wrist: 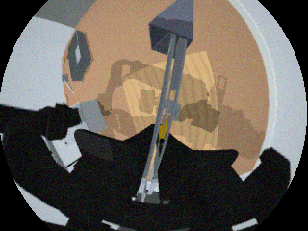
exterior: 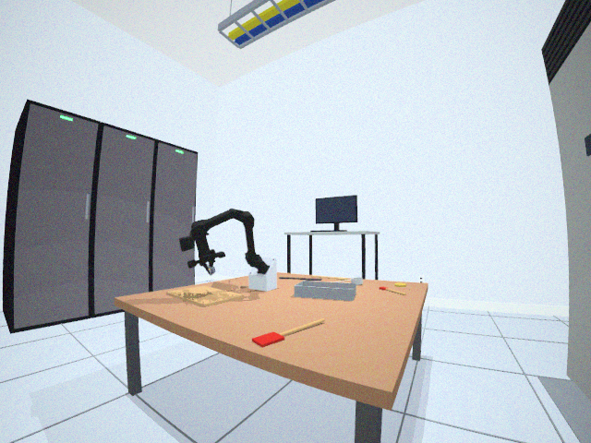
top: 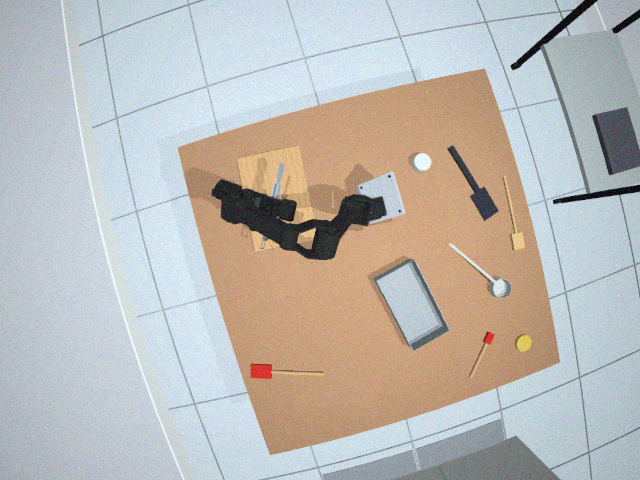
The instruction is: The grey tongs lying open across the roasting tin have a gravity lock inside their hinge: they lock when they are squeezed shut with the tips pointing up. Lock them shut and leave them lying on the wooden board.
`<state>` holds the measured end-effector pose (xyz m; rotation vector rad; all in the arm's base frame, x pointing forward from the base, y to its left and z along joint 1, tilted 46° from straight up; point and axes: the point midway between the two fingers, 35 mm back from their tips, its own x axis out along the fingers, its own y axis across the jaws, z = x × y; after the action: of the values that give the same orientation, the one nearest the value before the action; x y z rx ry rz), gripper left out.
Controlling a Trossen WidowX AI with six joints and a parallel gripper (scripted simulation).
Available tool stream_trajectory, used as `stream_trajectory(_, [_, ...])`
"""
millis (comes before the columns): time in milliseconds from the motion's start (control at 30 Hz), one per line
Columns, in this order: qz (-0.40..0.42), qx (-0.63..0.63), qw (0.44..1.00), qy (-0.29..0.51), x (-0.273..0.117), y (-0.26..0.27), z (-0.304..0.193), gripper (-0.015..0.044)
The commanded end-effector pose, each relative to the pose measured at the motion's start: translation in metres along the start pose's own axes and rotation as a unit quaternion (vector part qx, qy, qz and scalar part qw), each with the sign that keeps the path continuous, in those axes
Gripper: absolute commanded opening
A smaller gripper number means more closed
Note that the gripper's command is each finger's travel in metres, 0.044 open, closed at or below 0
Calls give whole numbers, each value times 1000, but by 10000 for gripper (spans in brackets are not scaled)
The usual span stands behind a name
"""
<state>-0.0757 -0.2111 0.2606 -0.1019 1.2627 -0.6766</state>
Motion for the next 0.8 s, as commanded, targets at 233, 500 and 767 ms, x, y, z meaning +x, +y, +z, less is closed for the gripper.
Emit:
stream_trajectory(233, [-50, -29, 998, -9, -17, -4, -20, -150])
stream_trajectory(500, [-89, -54, 995, -5, -29, -6, -35, -150])
stream_trajectory(767, [-129, -81, 988, 5, -43, -6, -49, -150])
